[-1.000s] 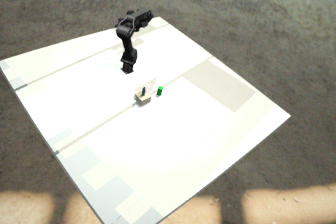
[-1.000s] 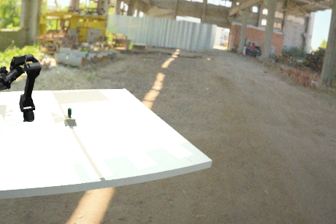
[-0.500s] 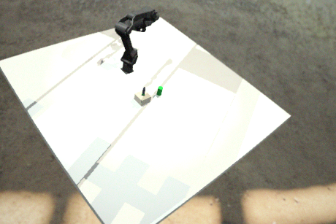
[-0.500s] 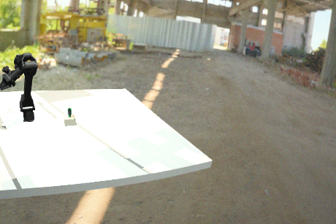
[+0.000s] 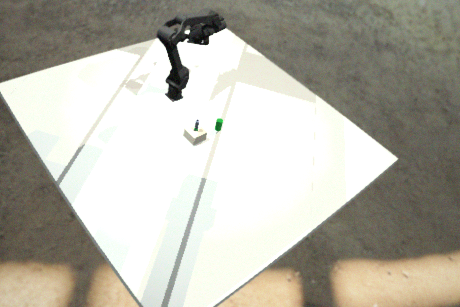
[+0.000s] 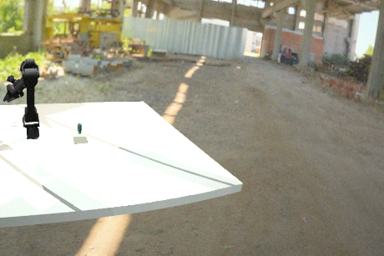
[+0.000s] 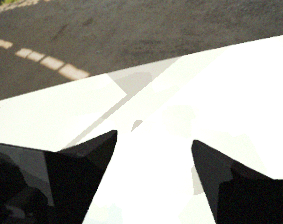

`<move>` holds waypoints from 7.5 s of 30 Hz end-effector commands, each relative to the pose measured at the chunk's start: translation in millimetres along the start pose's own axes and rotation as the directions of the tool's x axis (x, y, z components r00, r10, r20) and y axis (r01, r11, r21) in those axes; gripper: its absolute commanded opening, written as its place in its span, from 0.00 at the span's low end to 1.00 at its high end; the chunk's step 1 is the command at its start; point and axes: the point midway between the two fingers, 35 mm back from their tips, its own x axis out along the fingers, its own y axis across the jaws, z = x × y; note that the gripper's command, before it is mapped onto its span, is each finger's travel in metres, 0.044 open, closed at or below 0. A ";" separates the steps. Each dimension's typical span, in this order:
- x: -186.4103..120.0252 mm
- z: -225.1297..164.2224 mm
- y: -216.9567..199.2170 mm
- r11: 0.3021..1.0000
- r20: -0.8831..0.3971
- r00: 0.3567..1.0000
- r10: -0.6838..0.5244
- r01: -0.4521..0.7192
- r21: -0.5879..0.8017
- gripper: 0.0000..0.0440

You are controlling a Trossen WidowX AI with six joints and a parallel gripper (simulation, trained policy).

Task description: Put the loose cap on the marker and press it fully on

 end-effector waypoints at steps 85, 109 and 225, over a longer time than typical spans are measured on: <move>-184.4 -179.9 -103.9 0.817 -0.386 0.824 -0.414 0.524 0.242 0.73; -228.9 -250.0 -67.4 0.744 -0.492 0.777 -0.394 0.583 0.326 0.71; -262.6 -339.3 117.0 0.762 -0.638 0.716 -0.284 0.572 0.304 0.10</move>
